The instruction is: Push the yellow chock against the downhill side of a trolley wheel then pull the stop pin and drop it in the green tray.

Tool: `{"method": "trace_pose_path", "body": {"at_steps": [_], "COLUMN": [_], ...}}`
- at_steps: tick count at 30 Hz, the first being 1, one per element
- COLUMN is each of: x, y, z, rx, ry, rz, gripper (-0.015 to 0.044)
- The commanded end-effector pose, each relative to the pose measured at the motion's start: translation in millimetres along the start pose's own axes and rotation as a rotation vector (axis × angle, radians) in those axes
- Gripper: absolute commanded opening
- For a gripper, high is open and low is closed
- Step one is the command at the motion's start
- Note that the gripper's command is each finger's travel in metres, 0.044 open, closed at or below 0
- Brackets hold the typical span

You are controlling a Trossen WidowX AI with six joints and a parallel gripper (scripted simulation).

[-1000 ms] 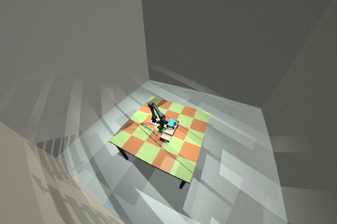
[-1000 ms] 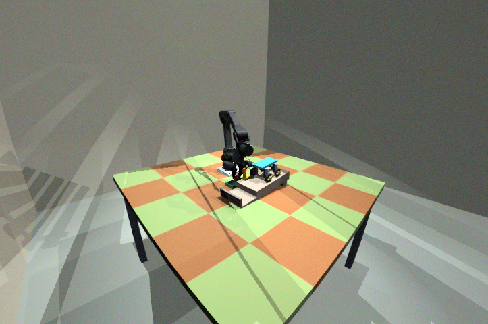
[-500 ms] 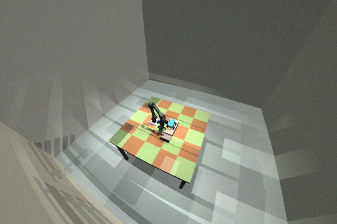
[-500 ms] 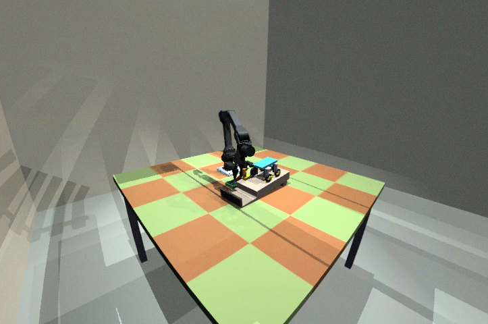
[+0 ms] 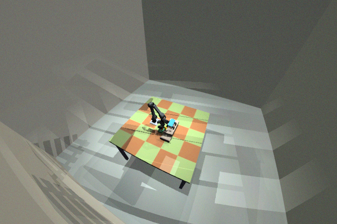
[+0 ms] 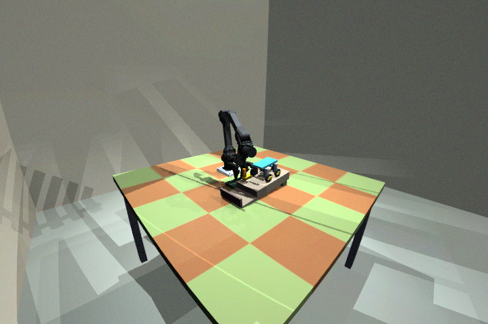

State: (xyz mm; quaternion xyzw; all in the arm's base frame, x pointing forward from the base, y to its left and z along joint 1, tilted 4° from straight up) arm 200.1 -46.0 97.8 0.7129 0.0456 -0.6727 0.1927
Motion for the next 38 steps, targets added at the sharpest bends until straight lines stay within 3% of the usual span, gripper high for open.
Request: {"method": "trace_pose_path", "body": {"at_steps": [1, 2, 8, 21, 25, 38], "x": [3, 3, 1, -24, -34, -69], "y": [-2, -2, -1, 1, 2, 8], "z": [0, 0, 0, 3, 3, 4], "rx": [0.005, 0.005, 0.000, 0.005, 0.005, 0.005], "ry": [-0.003, -0.003, 0.000, -0.003, -0.003, -0.003], "rz": [0.004, 0.004, 0.000, 0.004, 0.004, 0.004], "gripper": [0.0190, 0.0190, 0.0340, 0.0340, 0.0440, 0.0440]}}
Point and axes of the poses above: the point midway between the two fingers, 35 mm back from their tips, its own x axis out along the fingers, its own y axis across the jaws, z = x × y, the point moved 4 cm from there along -x, back along the fingers, and after that the axes turned 14 degrees about -x, right-handed, at the moved point
